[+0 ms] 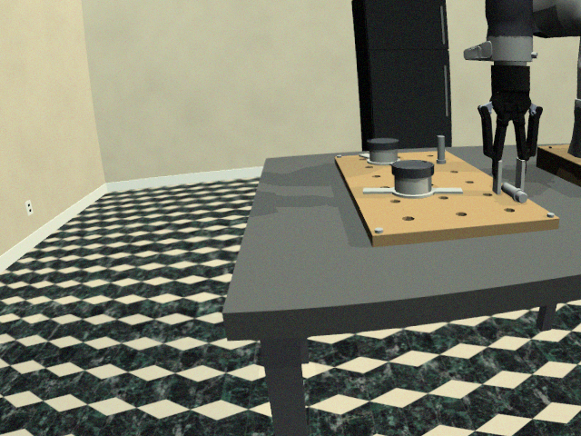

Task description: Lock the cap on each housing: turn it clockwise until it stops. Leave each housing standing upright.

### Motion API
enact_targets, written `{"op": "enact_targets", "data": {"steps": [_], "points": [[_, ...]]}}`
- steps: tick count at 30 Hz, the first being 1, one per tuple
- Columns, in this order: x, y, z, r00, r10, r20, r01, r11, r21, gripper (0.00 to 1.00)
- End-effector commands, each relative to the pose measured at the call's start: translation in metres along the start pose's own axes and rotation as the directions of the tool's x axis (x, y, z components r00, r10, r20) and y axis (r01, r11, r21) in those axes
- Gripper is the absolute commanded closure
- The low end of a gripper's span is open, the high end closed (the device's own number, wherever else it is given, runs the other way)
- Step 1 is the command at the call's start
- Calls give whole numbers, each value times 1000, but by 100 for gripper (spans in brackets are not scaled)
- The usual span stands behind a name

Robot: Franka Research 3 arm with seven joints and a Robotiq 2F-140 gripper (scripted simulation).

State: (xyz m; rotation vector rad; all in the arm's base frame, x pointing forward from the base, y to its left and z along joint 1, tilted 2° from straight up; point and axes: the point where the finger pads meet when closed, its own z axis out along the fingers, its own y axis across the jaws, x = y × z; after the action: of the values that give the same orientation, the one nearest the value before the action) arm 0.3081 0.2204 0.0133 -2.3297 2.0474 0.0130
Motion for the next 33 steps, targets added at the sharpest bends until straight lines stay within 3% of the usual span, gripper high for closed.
{"op": "enact_targets", "data": {"steps": [1,20,21,33], "points": [[0,-1,0,1000,5,0,-5,1000,3,64],[0,-1,0,1000,5,0,-5,1000,3,64],[0,-1,0,1000,5,0,-5,1000,3,90],[0,-1,0,1000,5,0,-5,1000,3,90]]}}
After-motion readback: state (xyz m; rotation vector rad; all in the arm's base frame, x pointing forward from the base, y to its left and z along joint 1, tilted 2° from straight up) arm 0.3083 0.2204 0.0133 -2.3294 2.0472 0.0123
